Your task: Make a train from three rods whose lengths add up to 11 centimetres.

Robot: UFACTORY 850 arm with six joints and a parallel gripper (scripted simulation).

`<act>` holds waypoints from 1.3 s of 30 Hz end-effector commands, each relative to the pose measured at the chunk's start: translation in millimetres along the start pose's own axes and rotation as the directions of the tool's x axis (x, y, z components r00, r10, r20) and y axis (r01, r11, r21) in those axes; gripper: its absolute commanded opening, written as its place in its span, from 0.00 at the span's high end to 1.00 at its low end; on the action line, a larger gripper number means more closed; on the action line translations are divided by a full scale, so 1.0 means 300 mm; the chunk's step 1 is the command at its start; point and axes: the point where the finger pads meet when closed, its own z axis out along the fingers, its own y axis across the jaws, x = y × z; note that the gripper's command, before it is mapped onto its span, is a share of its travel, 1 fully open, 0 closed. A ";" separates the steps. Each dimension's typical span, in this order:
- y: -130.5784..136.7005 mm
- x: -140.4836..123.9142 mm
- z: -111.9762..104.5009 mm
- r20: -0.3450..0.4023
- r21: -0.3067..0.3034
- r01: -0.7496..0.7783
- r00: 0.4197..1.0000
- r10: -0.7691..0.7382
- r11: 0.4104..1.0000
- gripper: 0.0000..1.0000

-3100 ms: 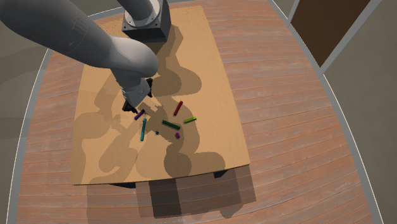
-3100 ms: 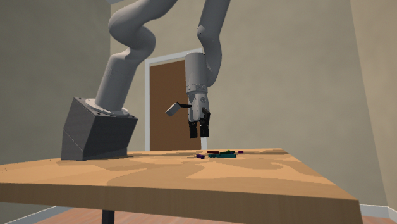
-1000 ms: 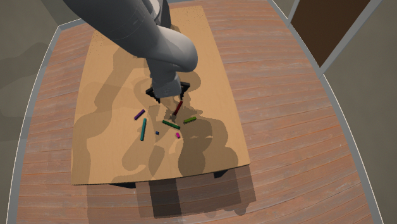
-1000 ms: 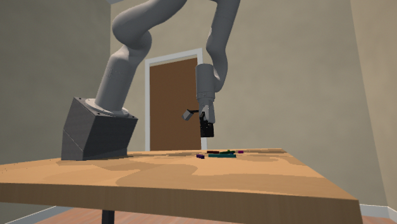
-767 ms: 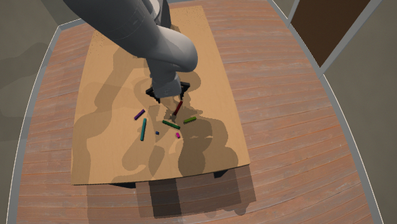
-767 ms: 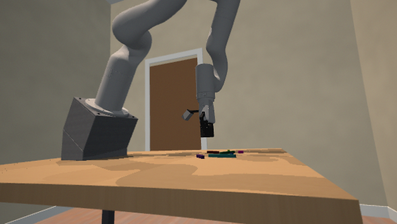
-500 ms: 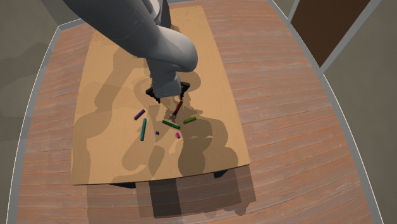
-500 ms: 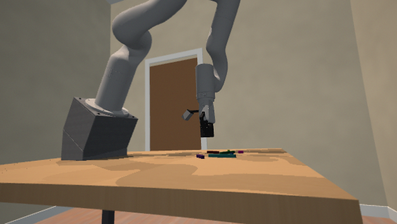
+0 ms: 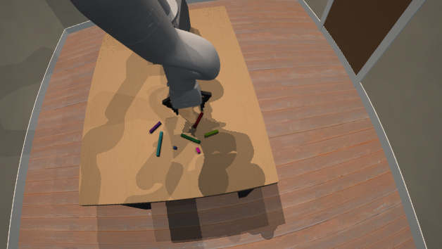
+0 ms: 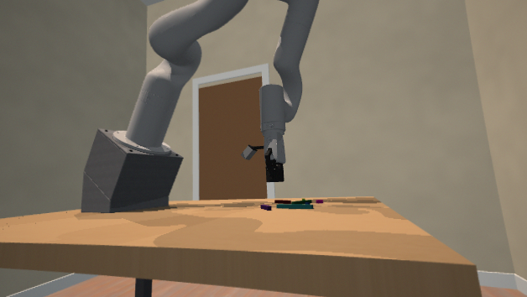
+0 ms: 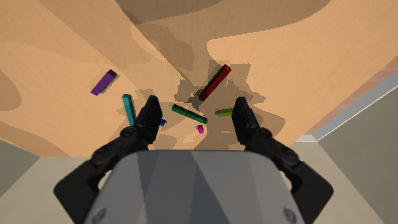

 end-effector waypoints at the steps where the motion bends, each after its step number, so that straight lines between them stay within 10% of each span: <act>1: 0.001 -0.001 -0.001 0.001 0.000 0.000 1.000 0.000 1.000 0.00; 30: 0.000 -0.003 -0.001 0.001 0.000 -0.003 1.000 0.003 1.000 0.00; 39: -0.098 -0.118 0.004 -0.002 0.000 -0.324 0.946 0.324 0.946 0.00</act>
